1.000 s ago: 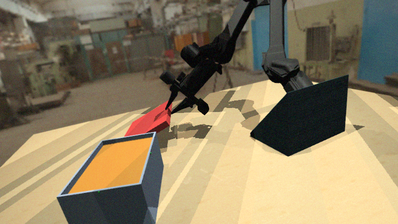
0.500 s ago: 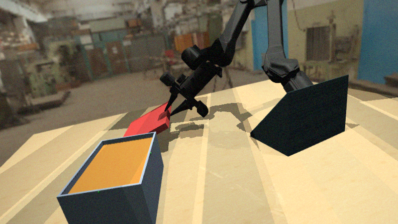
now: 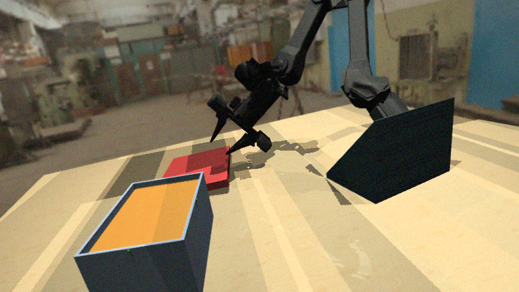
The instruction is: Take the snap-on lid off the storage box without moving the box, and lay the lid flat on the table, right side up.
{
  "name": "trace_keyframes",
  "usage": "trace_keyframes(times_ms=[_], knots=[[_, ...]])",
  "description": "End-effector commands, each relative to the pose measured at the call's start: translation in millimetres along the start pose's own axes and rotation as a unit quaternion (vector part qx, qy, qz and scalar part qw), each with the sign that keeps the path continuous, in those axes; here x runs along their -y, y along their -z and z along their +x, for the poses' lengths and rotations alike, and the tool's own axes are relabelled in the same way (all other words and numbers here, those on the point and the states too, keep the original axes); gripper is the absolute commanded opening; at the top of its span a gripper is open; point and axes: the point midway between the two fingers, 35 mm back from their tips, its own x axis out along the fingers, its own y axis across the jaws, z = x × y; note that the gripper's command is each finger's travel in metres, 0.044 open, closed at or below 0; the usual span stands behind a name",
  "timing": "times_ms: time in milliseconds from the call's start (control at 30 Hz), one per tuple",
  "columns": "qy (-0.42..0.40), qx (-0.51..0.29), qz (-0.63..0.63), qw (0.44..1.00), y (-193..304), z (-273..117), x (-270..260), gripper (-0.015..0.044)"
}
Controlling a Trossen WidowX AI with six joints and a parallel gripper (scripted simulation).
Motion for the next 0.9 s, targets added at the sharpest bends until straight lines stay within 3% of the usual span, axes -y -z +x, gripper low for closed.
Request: trace_keyframes(times_ms=[0, 167, 867], knots=[[0.001, 0.001, 0.002, 1.0, 0, -2, 2, 0.0327], [0.001, 0.001, 0.002, 1.0, 1, -10, 8, 0.044], [0.002, 0.0, 0.001, 1.0, 1, -42, 35, 0.044]])
